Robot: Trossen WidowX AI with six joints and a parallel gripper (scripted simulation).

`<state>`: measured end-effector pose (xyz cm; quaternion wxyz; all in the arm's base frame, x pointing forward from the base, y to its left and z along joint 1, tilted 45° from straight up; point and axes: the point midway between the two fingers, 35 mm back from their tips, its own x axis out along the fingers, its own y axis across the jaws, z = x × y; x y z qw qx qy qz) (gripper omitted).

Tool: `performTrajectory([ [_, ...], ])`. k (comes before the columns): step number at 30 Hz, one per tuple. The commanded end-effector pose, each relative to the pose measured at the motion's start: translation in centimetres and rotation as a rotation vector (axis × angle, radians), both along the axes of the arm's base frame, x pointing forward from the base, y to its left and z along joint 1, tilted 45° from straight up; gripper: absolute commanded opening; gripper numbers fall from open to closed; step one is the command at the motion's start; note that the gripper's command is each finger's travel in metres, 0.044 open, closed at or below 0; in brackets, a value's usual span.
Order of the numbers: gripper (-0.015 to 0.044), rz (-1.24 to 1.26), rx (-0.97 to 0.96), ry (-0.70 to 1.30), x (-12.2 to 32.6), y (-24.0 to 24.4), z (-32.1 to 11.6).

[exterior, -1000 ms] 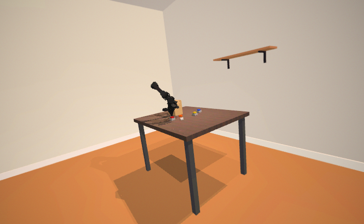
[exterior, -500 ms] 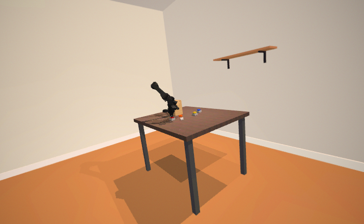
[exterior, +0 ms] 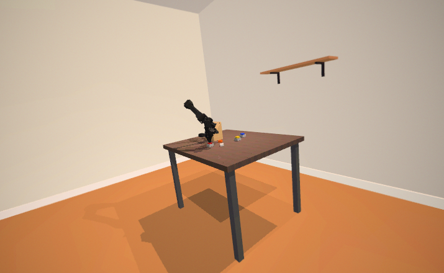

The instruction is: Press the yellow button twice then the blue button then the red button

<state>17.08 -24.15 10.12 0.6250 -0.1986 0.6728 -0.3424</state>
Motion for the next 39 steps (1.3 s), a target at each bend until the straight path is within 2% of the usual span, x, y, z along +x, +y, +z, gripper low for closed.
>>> performTrajectory([
  [1, 0.002, 0.002, 0.004, 0.0, 0.3, 1.4, 1.4],
  [5, 0.002, 0.004, 0.006, 0.002, 0.4, 2.2, 2.0],
  [7, 0.0073, 0.009, 0.018, -0.005, 1.4, 2.7, 1.6],
  [11, 0.0178, 0.031, 0.084, -0.035, 6.6, 6.1, -1.2],
  [16, 0.0309, 0.038, 0.144, -0.04, 11.8, 12.4, -5.6],
  [20, 0.04, 0.032, 0.162, -0.028, 14.1, 18.4, -9.5],
  [25, 0.04, 0.018, 0.138, -0.007, 14.3, 26.2, -14.9],
  [31, 0.04, 0.005, 0.047, -0.003, 10.9, 34.1, -21.4],
  [39, 0.04, 0.004, 0.031, -0.006, 10.2, 35.0, -22.2],
])
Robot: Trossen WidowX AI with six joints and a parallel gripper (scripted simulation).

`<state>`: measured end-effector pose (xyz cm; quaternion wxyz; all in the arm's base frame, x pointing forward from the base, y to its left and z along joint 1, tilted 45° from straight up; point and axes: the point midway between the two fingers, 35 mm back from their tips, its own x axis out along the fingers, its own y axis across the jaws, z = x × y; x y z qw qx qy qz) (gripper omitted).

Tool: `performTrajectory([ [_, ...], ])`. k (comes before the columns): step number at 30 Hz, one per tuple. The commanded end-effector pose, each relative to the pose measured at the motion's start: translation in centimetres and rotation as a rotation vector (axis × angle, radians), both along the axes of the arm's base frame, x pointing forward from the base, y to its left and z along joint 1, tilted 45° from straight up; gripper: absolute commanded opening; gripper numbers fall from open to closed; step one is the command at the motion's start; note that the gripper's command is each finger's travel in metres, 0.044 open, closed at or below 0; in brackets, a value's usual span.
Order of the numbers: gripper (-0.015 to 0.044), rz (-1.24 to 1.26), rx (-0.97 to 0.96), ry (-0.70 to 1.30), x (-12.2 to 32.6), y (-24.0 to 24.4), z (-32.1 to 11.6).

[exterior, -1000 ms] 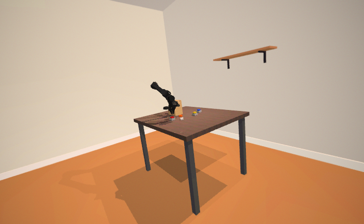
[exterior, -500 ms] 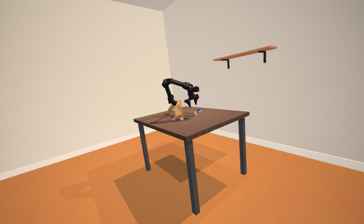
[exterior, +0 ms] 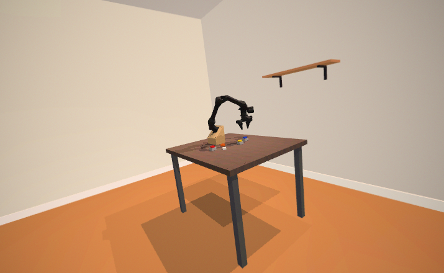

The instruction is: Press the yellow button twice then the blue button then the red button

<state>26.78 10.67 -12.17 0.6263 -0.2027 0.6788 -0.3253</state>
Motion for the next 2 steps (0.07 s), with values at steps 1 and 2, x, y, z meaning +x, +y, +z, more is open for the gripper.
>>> performTrajectory([
  [1, 0.04, -0.022, 0.008, -0.021, 0.54, 0.13, 0.1],
  [2, 0.04, -0.022, 0.008, -0.021, 0.54, 0.13, 0.1],
])
